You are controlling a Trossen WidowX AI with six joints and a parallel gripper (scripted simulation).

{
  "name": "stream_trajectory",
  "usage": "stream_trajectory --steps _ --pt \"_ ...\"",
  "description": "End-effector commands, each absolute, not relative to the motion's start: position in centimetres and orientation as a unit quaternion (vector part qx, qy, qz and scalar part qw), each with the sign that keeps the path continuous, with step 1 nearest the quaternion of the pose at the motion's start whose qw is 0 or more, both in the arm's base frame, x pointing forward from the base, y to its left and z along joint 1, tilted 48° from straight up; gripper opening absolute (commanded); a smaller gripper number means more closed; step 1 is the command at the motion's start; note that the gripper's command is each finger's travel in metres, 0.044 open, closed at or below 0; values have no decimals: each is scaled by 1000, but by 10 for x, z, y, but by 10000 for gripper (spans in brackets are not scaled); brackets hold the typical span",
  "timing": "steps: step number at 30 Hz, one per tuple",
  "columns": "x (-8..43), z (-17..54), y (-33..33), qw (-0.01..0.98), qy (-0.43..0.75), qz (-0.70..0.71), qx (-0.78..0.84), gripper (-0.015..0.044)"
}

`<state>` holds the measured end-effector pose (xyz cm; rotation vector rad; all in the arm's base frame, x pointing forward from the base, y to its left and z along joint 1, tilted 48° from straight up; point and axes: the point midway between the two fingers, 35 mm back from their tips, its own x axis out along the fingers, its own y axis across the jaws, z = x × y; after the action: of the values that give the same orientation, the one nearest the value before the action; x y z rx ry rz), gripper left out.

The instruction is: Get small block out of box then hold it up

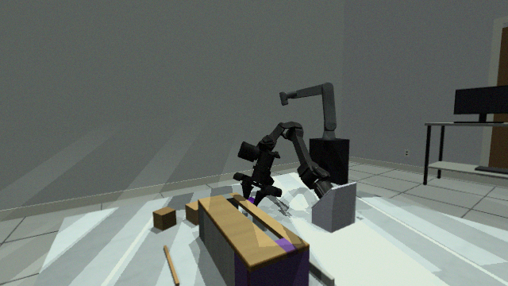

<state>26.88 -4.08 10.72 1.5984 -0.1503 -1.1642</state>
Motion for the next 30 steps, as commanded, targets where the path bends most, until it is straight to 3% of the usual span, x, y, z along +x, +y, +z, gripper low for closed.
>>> stream_trajectory --steps 1,16,30 --pt "268 108 -37 603 -23 -497 624 0" --pt "262 109 -27 762 132 -487 406 0" --pt "256 112 -19 844 264 -436 165 0"
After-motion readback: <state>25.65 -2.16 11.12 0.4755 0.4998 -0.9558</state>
